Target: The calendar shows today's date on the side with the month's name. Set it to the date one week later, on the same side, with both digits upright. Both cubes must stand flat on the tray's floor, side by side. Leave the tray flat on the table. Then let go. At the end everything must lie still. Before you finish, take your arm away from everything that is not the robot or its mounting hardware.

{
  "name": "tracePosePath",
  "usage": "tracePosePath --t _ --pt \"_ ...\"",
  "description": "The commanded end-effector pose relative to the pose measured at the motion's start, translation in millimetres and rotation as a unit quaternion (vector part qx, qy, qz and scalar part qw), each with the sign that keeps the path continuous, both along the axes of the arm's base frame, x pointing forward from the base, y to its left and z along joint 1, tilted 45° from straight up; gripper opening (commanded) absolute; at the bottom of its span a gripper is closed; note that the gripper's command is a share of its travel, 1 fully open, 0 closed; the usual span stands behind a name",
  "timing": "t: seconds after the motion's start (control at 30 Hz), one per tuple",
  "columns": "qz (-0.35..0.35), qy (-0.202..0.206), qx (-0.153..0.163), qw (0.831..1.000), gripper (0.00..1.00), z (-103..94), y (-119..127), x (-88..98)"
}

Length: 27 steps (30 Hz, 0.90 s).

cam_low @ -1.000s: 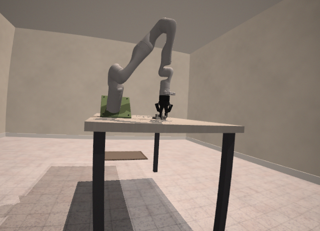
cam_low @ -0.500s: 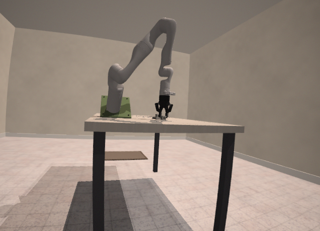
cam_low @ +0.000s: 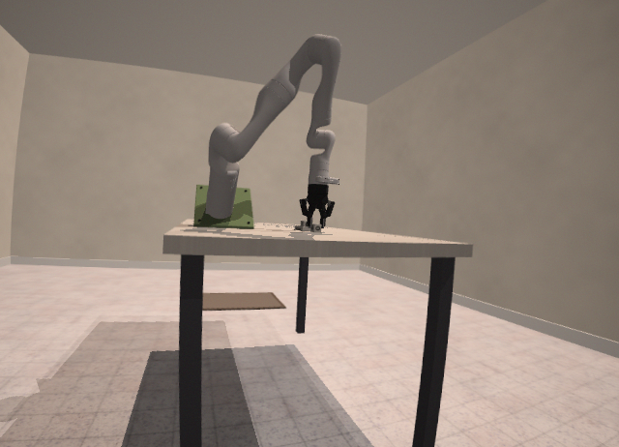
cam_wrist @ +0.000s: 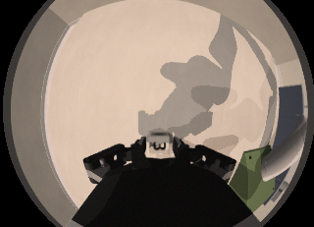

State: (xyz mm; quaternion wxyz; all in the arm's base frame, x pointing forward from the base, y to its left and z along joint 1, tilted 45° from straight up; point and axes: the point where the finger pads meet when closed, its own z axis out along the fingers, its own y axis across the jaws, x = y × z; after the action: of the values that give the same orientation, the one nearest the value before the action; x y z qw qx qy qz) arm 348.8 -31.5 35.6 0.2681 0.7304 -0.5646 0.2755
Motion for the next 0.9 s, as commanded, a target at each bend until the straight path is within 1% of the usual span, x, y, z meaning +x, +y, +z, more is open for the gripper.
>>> tracePosePath --t 0.0,0.13,0.57,0.87 --pt "0.000 -0.004 0.001 1.000 0.46 4.5 6 1.0" --pt "0.000 -0.004 0.001 1.000 0.46 9.4 11 0.3" --pt "-0.001 -0.004 0.001 1.000 0.46 55.2 56 -6.3" --pt "-0.001 -0.004 0.001 1.000 0.46 63.0 63 -7.4"
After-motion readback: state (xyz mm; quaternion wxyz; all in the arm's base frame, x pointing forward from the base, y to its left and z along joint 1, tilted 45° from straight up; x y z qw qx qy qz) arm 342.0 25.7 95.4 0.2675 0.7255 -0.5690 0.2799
